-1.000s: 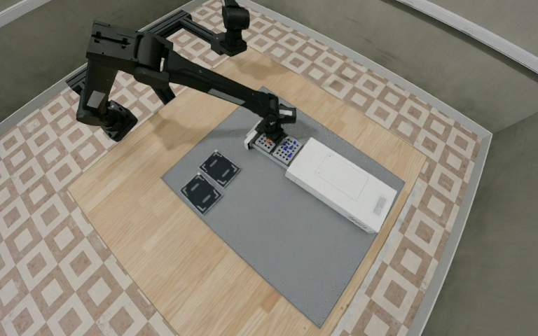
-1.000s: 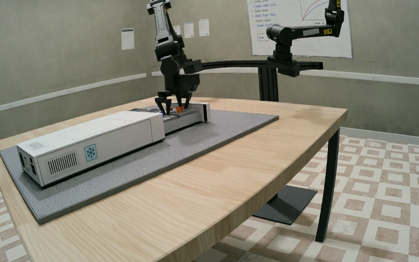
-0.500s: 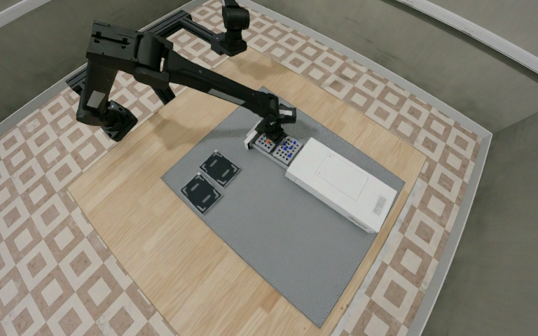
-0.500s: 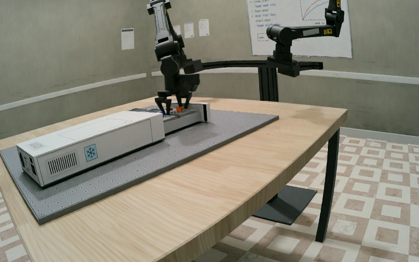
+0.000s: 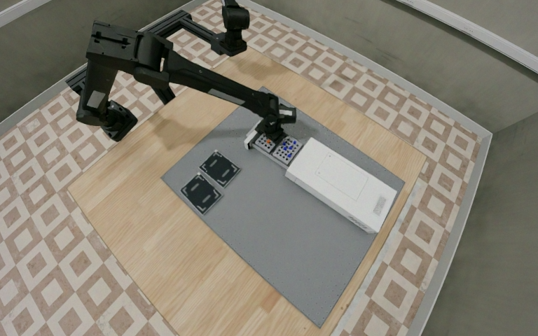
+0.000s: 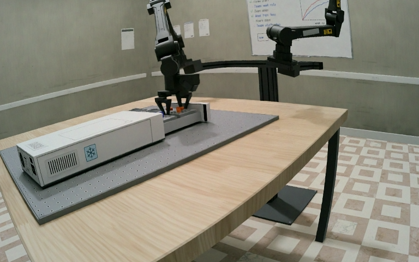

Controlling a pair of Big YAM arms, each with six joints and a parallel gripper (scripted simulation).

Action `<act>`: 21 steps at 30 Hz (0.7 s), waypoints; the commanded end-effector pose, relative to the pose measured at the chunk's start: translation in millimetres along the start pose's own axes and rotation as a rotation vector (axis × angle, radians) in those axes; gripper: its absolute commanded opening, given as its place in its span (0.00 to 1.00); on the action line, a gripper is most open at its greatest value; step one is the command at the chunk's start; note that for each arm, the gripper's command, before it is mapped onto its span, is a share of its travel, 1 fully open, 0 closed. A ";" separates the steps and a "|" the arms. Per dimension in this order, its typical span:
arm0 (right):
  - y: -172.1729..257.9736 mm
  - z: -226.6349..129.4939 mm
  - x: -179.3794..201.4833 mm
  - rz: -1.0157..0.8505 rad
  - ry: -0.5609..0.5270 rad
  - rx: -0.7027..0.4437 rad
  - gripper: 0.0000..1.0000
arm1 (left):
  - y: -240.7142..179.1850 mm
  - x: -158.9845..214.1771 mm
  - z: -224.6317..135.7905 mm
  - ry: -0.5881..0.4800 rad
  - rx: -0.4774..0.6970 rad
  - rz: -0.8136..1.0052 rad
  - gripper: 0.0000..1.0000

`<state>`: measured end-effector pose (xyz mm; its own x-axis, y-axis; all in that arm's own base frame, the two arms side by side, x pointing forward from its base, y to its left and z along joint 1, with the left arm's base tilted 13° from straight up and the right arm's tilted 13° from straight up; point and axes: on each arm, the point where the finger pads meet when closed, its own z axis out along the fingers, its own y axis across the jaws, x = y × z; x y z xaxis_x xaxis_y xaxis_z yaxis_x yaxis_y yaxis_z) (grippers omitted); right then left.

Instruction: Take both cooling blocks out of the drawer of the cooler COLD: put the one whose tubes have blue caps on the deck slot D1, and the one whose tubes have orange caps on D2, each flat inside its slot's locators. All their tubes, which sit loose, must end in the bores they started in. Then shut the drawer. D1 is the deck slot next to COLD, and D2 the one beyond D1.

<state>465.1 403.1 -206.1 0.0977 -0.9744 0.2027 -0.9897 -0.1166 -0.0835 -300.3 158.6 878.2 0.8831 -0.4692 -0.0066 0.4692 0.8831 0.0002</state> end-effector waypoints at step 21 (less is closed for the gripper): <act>0.3 -33.3 -11.6 0.003 -0.031 0.038 0.00 | 1.1 23.5 7.9 0.035 0.002 -0.002 0.00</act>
<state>464.7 403.1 -205.6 0.0961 -0.9764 0.1936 -0.9885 -0.1165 -0.0969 -300.3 158.6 878.2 0.8831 -0.4692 -0.0066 0.4692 0.8831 0.0002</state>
